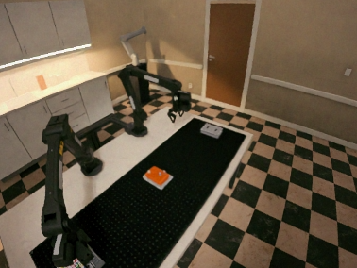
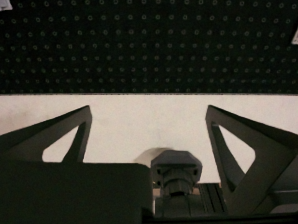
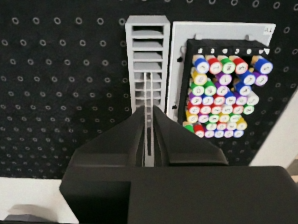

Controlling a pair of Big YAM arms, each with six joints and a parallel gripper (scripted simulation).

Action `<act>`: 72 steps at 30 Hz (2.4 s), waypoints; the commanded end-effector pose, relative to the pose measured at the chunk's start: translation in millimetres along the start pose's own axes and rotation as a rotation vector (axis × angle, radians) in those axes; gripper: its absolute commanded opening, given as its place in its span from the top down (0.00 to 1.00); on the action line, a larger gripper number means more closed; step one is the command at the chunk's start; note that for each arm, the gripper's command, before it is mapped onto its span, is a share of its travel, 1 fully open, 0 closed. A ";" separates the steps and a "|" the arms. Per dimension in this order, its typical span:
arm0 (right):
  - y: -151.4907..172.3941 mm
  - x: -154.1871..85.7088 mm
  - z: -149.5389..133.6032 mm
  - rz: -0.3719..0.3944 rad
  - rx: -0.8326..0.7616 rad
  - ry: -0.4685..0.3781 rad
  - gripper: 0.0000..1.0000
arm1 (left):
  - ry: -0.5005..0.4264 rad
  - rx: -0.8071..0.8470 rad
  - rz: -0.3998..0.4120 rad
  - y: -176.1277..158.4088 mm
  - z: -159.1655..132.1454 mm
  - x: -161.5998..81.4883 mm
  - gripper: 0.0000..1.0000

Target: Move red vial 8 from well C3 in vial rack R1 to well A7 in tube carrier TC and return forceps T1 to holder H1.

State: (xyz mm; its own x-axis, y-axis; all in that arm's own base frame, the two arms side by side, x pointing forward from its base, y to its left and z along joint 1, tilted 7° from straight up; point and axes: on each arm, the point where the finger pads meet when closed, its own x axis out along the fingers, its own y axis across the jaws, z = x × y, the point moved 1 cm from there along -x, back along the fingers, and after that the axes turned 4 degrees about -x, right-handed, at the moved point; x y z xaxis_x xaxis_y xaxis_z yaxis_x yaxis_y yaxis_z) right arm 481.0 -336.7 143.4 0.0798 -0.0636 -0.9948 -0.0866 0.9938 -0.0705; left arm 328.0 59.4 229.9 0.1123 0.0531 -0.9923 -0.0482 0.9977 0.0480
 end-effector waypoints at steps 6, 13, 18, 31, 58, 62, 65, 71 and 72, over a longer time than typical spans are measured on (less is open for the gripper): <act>3.6 11.9 3.7 0.008 0.000 0.009 0.93 | -0.033 0.010 0.003 3.5 19.6 -17.2 0.00; 3.9 15.4 3.4 0.007 0.000 0.009 0.93 | -0.033 0.010 0.003 3.5 19.6 -17.2 0.00; 4.0 16.7 3.4 0.007 0.000 0.009 0.93 | -0.033 0.010 0.003 3.5 19.6 -17.2 0.00; 4.3 19.6 3.1 0.009 0.000 0.011 0.93 | -0.033 0.010 0.003 3.5 19.6 -17.2 0.00; 3.4 24.9 4.3 0.005 0.001 0.006 0.93 | -0.033 0.010 0.003 3.5 19.6 -17.2 0.00; 4.1 26.9 3.6 0.007 0.000 0.009 0.93 | -0.033 0.010 0.003 3.5 19.6 -17.2 0.00; 4.5 27.7 3.1 0.009 0.000 0.011 0.93 | -0.033 0.010 0.003 3.5 19.6 -17.2 0.00; 4.5 29.3 3.2 0.008 0.000 0.010 0.93 | -0.033 0.010 0.003 3.5 19.6 -17.2 0.00; 4.5 29.3 3.2 0.008 0.000 0.010 0.93 | -0.033 0.010 0.003 3.5 19.6 -17.2 0.00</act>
State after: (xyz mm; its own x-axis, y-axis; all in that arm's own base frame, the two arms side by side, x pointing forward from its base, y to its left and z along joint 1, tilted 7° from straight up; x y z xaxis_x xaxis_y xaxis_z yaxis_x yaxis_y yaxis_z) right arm 482.3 -337.4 126.3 0.0789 -0.0629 -0.9949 -0.0866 0.9938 -0.0697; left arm 328.0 59.4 229.9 0.1123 0.0531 -0.9923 -0.0482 0.9977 0.0480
